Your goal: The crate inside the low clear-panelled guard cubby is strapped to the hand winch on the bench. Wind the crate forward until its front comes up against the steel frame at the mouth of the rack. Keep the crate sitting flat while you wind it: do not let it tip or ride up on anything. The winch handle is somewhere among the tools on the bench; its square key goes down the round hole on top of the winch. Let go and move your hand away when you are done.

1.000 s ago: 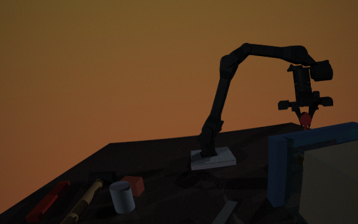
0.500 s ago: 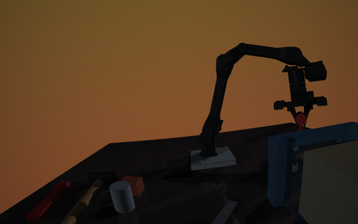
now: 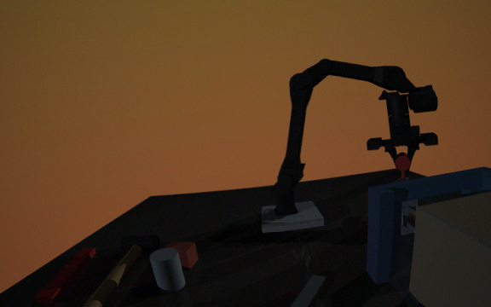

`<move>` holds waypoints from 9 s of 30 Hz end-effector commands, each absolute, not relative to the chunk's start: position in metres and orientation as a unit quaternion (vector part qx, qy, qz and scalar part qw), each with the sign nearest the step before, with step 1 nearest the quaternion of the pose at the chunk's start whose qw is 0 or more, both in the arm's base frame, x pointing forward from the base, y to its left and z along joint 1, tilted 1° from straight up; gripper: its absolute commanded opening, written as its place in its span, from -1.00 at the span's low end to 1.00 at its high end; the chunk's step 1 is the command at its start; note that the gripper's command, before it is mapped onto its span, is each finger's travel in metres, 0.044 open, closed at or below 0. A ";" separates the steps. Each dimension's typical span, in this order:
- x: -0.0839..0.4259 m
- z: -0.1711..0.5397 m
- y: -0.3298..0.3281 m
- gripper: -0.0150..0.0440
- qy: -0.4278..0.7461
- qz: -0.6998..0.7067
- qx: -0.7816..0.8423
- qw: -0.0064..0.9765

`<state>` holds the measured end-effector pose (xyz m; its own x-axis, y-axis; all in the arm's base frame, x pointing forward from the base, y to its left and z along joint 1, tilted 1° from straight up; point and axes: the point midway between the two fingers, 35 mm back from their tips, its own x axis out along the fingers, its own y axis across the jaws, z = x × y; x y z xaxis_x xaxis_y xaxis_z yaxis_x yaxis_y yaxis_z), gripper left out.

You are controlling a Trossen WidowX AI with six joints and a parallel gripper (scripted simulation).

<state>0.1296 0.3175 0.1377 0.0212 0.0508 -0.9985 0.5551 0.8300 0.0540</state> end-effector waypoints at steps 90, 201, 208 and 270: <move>0.122 0.130 0.172 -0.49 0.678 -0.198 0.211 0.676; 0.273 0.133 0.180 -0.49 0.674 -0.197 0.212 0.680; 0.279 0.133 0.188 -0.49 0.674 -0.197 0.213 0.680; 0.286 0.136 0.279 -0.49 0.674 -0.195 0.215 0.679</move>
<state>0.2924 0.2639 0.1357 0.0221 -0.0004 -0.9998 0.5659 0.8244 0.0122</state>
